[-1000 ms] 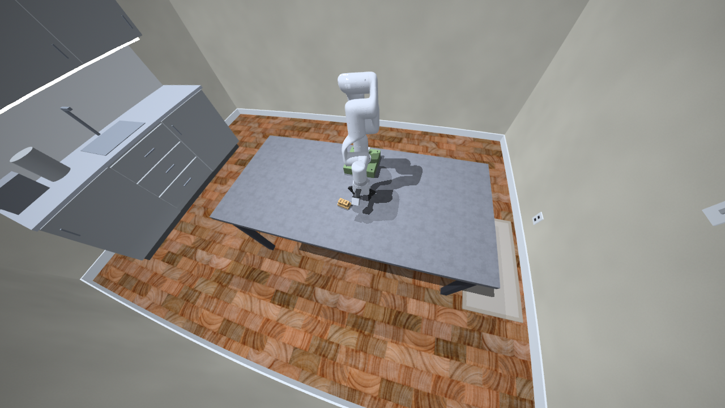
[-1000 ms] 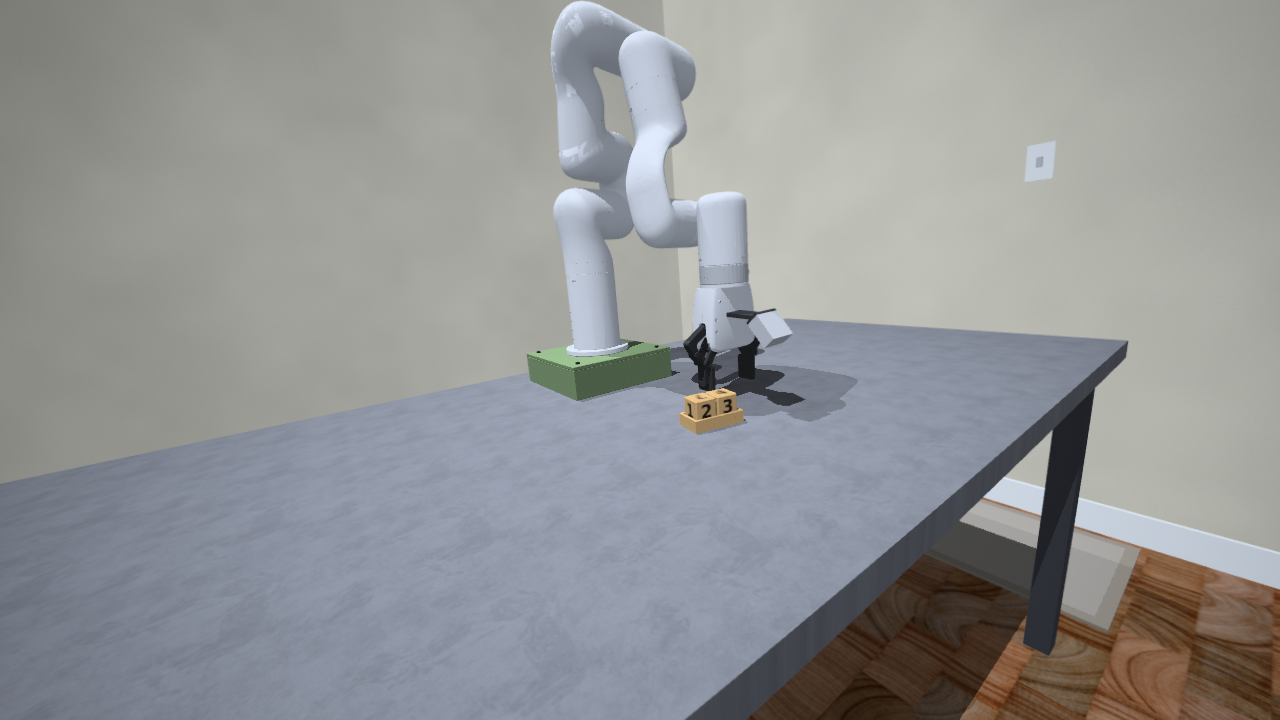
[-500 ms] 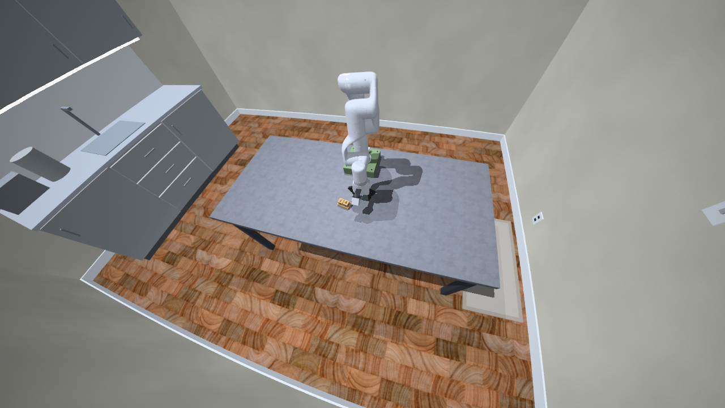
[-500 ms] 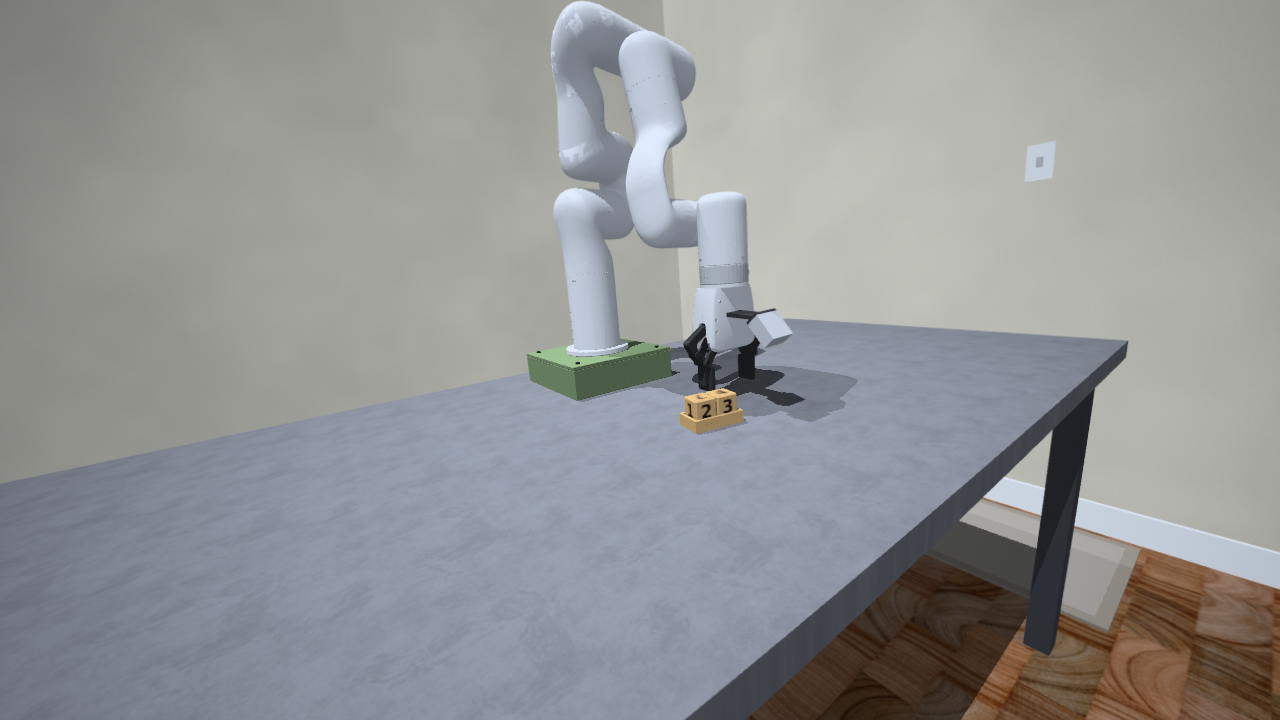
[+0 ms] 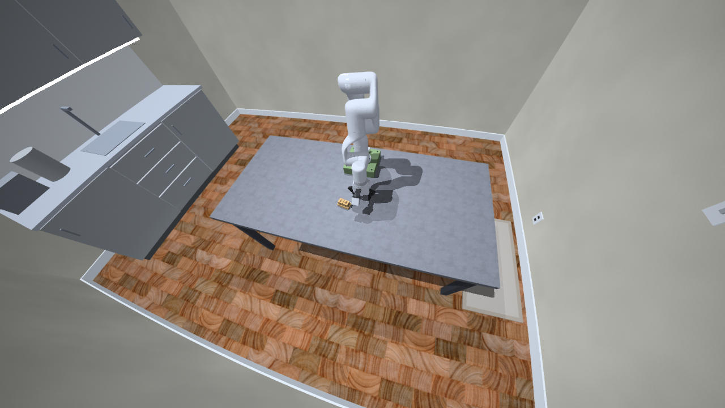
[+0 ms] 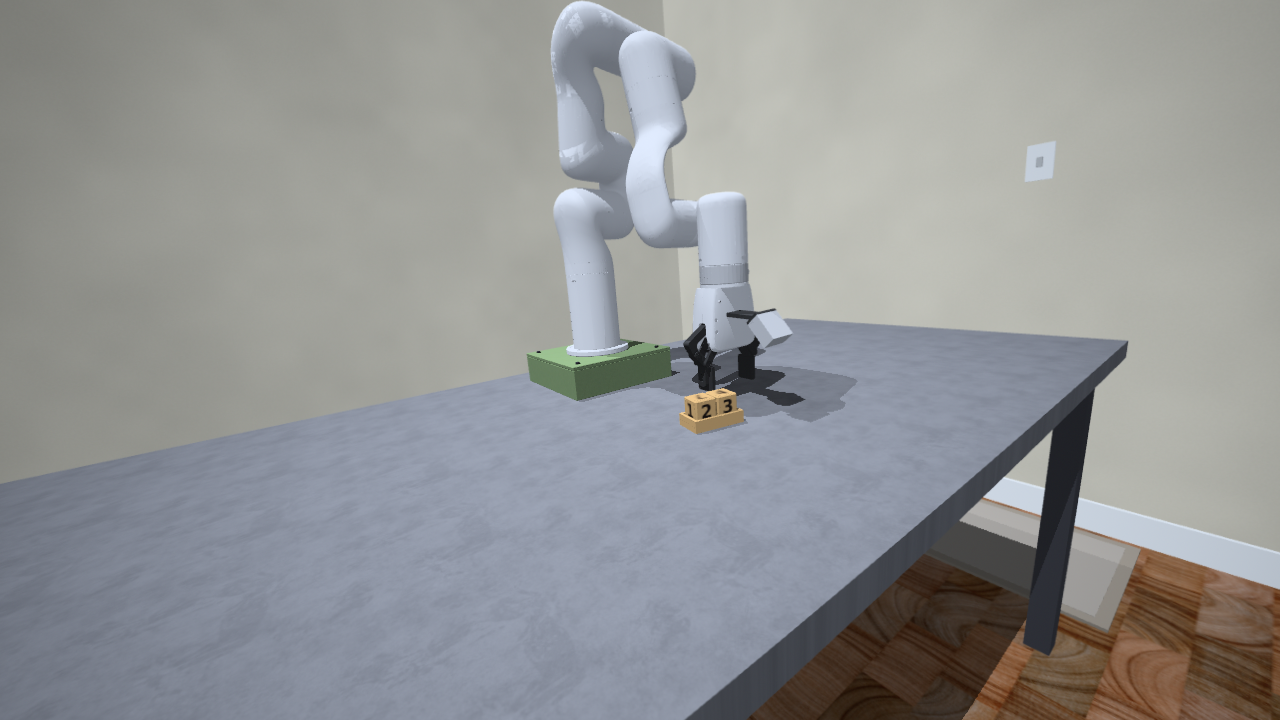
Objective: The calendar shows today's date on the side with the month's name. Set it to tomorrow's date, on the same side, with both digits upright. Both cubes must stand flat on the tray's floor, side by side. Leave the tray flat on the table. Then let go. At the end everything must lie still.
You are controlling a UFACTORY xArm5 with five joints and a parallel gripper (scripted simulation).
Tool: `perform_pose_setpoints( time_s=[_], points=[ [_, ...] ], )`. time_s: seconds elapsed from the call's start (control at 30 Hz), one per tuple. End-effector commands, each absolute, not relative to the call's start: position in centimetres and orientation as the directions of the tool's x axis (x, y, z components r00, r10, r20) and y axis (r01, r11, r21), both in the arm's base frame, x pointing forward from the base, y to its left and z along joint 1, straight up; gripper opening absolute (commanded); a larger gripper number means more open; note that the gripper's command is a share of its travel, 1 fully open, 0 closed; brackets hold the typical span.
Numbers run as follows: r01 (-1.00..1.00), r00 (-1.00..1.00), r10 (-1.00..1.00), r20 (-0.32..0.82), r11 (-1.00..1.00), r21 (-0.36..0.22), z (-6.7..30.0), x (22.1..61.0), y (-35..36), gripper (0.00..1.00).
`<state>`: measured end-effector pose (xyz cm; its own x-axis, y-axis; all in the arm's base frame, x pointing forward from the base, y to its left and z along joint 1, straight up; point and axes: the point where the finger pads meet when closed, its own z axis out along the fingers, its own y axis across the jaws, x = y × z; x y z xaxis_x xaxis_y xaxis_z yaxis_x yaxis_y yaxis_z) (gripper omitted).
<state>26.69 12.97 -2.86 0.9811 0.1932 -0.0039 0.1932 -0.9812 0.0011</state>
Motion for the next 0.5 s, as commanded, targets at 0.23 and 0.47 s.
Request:
perform_pose_setpoints(
  time_s=[0.23,0.47],
  points=[
    [0.193,0.981,0.193,-0.001,-0.981,0.000,-2.1,26.8,13.0,1.00],
    [0.193,0.981,0.193,-0.001,-0.981,0.000,0.2,26.8,13.0,1.00]
  ],
)
